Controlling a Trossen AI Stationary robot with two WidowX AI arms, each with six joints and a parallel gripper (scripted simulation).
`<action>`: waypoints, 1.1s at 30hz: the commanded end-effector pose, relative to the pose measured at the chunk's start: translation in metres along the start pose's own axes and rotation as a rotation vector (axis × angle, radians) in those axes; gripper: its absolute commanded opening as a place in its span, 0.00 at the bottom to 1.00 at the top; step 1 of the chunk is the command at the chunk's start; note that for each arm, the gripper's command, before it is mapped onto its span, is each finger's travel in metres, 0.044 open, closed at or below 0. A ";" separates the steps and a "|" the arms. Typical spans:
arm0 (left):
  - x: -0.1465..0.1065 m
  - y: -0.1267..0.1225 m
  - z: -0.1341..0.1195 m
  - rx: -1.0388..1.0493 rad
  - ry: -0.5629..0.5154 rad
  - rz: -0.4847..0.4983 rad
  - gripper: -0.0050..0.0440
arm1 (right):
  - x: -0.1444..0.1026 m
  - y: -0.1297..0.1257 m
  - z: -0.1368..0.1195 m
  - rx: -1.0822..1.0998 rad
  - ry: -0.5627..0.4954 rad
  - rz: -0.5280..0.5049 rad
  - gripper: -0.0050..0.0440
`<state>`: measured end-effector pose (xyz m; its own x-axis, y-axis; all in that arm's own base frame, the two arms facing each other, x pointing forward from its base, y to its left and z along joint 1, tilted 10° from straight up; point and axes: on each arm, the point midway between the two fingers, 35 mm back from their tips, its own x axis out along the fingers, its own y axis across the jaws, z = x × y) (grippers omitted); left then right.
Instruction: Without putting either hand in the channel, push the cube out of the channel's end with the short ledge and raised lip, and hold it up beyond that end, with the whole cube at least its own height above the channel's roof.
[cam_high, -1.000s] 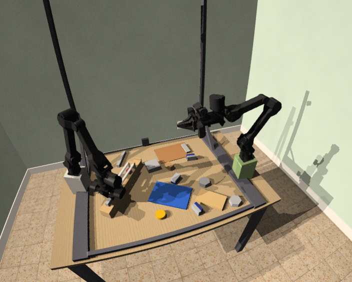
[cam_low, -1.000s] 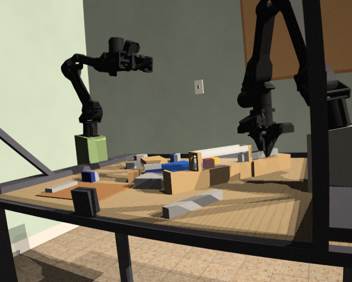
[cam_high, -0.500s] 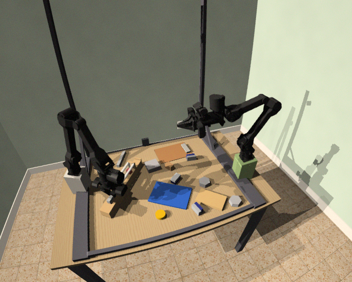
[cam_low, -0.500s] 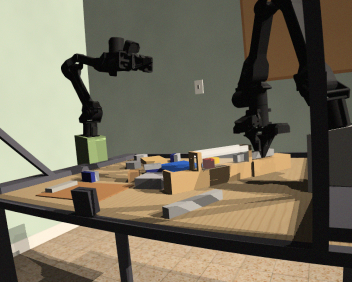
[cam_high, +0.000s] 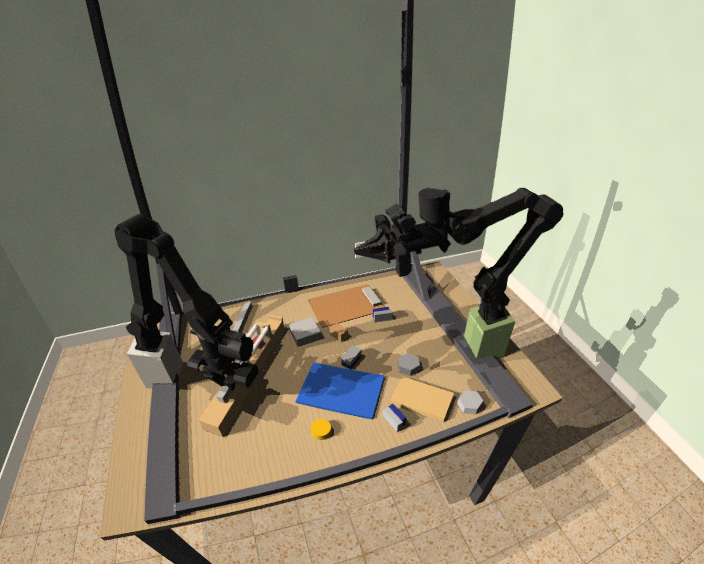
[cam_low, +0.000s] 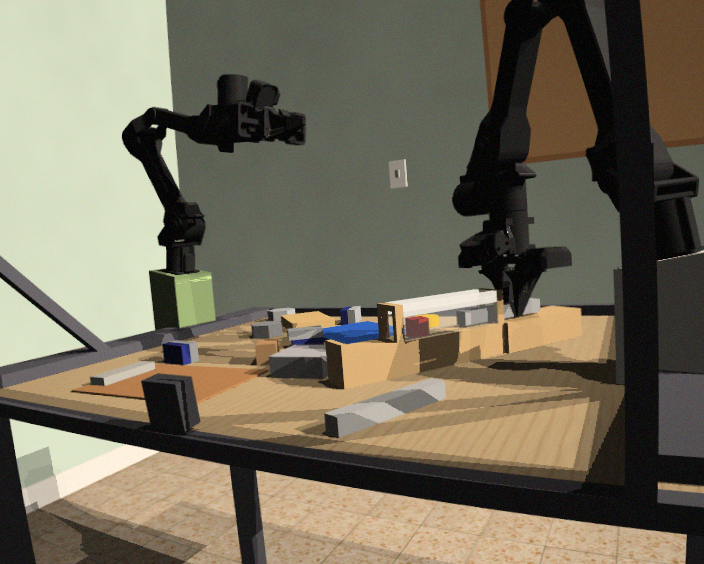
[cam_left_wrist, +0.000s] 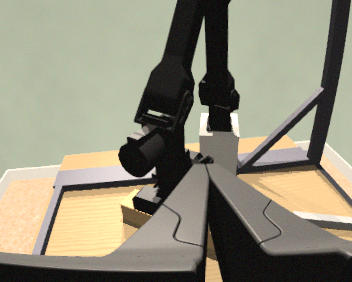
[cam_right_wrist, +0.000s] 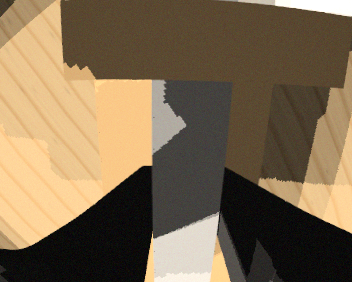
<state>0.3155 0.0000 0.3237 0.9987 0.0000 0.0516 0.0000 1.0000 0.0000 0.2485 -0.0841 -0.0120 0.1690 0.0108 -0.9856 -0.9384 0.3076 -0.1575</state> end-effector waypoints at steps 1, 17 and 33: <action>-0.001 0.000 0.008 0.003 -0.021 -0.002 0.10 | -0.005 -0.005 0.007 0.000 0.003 -0.024 0.10; -0.001 0.000 0.008 0.003 -0.021 -0.002 0.10 | -0.005 -0.005 0.003 -0.001 0.003 -0.023 0.42; -0.001 0.000 0.008 0.003 -0.021 -0.002 0.10 | -0.012 -0.005 0.003 -0.001 0.003 -0.024 0.42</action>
<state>0.3155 0.0000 0.3237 0.9987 0.0000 0.0516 0.0000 1.0000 0.0000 0.2492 -0.0813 -0.0108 0.1690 0.0104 -0.9856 -0.9392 0.3049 -0.1579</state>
